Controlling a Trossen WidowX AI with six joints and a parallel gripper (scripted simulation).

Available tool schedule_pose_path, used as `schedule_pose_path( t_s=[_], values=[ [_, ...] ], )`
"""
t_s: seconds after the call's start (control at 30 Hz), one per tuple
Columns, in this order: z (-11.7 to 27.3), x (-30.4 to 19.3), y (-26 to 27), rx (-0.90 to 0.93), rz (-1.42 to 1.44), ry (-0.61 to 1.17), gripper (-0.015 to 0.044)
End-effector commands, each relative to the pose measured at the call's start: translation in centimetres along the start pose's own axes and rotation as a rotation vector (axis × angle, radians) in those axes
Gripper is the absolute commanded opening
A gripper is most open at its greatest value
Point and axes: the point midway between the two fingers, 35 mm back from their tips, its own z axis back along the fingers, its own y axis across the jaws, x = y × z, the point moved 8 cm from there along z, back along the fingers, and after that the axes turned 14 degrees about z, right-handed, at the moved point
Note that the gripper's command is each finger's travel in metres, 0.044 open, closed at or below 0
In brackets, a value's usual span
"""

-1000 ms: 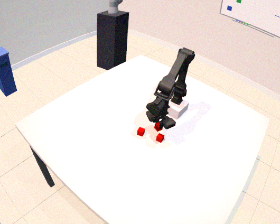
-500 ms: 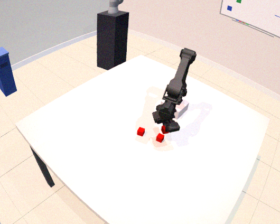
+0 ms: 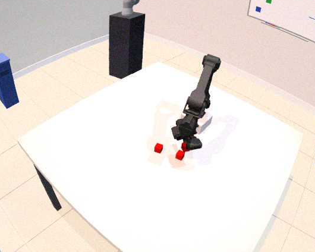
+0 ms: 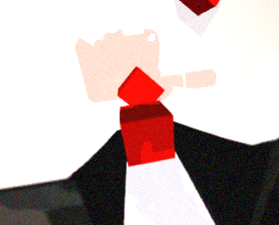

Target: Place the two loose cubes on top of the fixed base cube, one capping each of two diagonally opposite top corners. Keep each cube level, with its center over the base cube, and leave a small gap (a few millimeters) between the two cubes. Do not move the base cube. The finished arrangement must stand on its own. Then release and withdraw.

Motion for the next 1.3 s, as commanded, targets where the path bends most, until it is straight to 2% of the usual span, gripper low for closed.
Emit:
schedule_pose_path(
  t_s=[0.0,0.2,1.07,1.2,1.27],
  values=[
    [-1.1,-0.2,-0.1,-0.008,-0.007,0.008,0.0105],
    [-2.2,-0.2,-0.2,-0.011,-0.009,0.005,0.0105],
    [-2.3,-0.1,-0.2,-0.004,-0.009,0.011,0.0105],
    [-2.3,-0.1,-0.2,-0.004,-0.009,0.011,0.0205],
    [-2.3,-0.1,-0.2,-0.004,-0.009,0.011,0.0205]
  ],
)
